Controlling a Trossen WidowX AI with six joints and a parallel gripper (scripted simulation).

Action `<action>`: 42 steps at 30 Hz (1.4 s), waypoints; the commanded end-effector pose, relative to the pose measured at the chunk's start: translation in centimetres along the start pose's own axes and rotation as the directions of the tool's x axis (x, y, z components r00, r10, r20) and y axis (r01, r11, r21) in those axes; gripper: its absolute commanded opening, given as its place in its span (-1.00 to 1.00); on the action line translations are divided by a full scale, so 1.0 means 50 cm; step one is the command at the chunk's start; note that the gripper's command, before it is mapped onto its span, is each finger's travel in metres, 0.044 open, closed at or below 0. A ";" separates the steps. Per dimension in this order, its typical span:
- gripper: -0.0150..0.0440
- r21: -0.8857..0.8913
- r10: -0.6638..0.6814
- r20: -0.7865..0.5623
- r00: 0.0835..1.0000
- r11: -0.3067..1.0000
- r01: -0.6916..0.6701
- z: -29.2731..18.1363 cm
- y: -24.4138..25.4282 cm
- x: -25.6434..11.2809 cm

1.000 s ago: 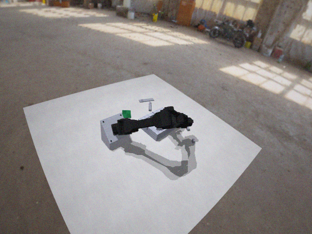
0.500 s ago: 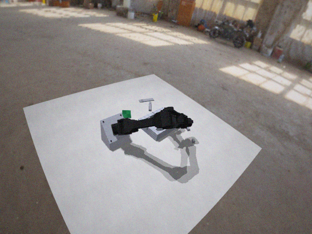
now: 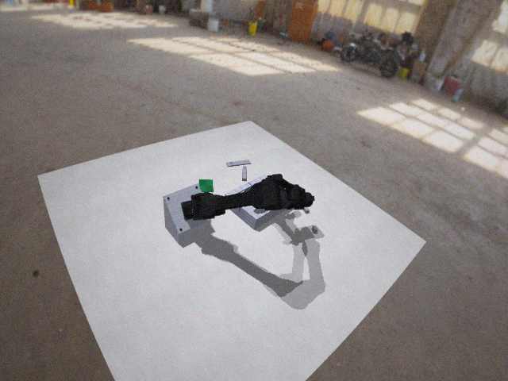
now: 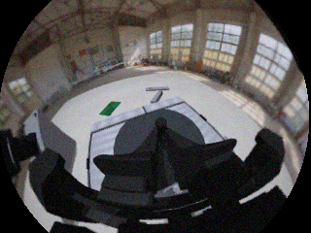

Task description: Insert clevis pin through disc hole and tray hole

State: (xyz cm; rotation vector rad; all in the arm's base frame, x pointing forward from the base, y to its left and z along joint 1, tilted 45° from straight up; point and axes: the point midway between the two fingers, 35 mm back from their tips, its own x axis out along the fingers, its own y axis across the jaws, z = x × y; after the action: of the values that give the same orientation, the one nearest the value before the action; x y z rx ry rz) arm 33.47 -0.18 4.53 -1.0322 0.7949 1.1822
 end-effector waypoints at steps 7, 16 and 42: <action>-0.14 0.000 0.000 0.000 1.000 1.000 0.000 0.000 0.000 0.000; 0.05 -0.004 -0.001 0.000 1.000 1.000 0.001 0.018 0.000 -0.009; 1.00 -0.012 -0.006 0.002 1.000 1.000 0.006 0.032 0.008 -0.207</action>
State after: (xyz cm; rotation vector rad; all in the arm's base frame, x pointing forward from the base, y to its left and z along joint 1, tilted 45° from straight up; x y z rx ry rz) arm 30.81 -2.25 14.27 -1.0409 0.7896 1.1805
